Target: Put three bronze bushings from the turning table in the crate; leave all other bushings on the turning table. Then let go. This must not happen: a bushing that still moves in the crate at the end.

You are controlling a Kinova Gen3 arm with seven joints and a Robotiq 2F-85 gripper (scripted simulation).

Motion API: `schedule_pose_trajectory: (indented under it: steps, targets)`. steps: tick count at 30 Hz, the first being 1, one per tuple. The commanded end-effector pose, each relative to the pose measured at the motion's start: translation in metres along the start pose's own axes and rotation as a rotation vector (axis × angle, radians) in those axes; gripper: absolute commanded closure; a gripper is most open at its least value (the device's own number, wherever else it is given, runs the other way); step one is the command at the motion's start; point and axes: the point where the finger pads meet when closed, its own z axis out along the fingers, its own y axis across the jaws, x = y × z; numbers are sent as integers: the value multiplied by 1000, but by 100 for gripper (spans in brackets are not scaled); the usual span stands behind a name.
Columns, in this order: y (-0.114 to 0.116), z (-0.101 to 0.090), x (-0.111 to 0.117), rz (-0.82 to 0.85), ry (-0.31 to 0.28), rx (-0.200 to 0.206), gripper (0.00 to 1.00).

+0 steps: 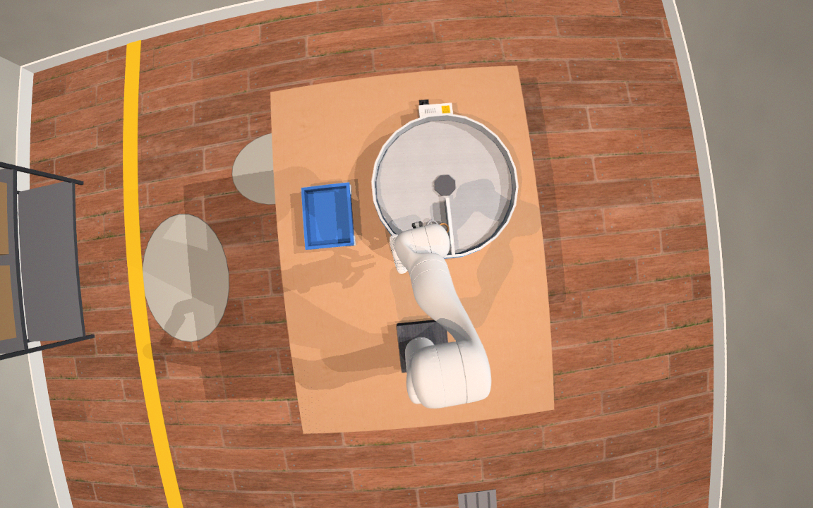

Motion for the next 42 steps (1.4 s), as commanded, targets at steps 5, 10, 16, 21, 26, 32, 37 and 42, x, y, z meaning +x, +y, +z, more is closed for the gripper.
schedule_pose_trajectory:
  steps: [5,10,16,21,26,32,37,42]
  targets:
    - [-4,2,-15,44,17,4,84]
    - [-1,4,-9,-61,15,3,84]
    - [2,8,-6,-201,15,2,84]
    - [2,8,-6,-201,15,2,84]
    - [4,9,-2,-257,12,0,84]
    - [8,15,2,-443,11,-1,84]
    - [8,15,2,-443,11,-1,84]
    - [8,15,2,-443,11,-1,84]
